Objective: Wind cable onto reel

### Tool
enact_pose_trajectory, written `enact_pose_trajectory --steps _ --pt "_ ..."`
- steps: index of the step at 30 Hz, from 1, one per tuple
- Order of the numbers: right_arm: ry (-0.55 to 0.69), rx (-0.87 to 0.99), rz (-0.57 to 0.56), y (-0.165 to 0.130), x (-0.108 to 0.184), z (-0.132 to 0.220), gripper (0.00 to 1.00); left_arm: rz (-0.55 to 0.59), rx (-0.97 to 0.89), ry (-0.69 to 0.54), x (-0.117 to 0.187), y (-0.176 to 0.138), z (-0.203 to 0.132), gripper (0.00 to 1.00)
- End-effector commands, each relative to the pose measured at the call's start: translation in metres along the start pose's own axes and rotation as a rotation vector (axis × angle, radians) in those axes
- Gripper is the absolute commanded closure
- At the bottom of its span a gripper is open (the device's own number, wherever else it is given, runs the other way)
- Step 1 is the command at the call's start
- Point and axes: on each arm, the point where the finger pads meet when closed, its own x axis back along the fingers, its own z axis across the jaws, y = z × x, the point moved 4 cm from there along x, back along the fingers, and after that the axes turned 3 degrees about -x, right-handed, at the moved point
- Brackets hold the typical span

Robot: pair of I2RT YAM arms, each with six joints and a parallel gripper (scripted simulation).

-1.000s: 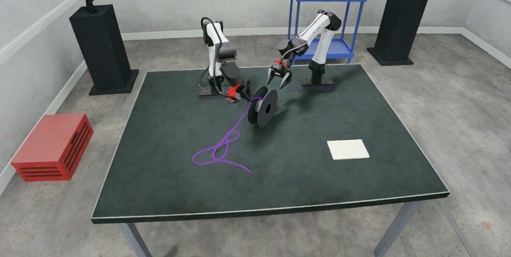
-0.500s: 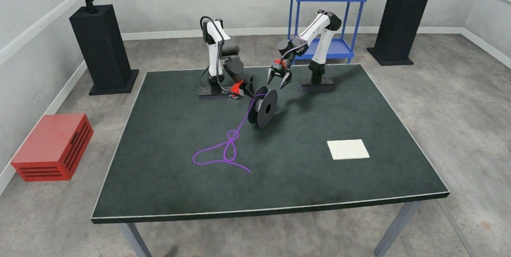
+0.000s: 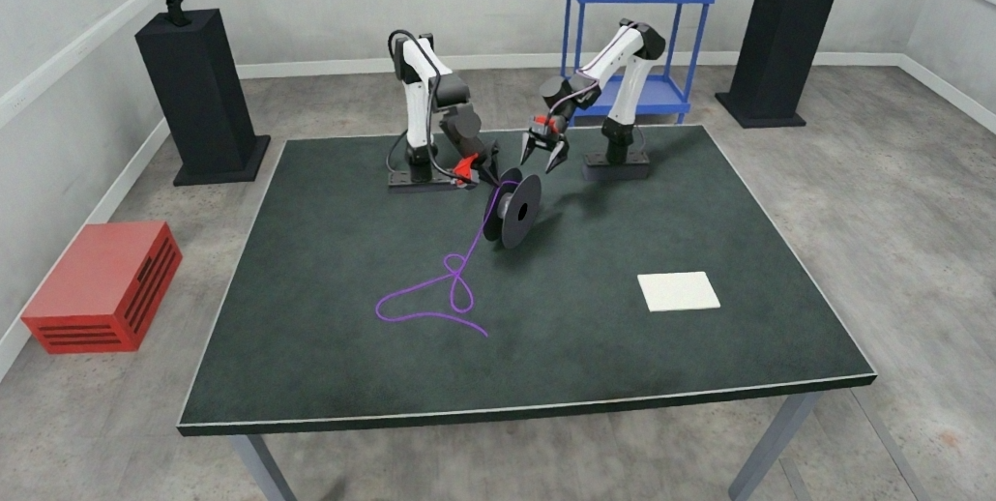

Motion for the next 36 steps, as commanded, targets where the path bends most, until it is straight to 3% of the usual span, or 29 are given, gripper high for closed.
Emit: enact_pose_trajectory --steps 1,6,20,36 --pt "0.039 0.018 -0.028 -0.017 0.008 0.008 1.00 0.009 -0.005 -0.005 -0.004 -0.005 -0.002 0.25" --pt "0.042 0.017 -0.032 -0.016 0.009 0.009 1.00 0.010 -0.005 -0.003 -0.003 -0.007 -0.004 0.25" --pt "0.005 0.001 -0.002 -0.007 -0.020 -0.005 1.00 0.010 -0.005 -0.003 -0.002 -0.006 -0.004 0.25" --pt "0.025 0.013 -0.009 -0.006 -0.013 -0.006 1.00 0.009 -0.003 -0.001 -0.002 -0.004 0.000 0.25"
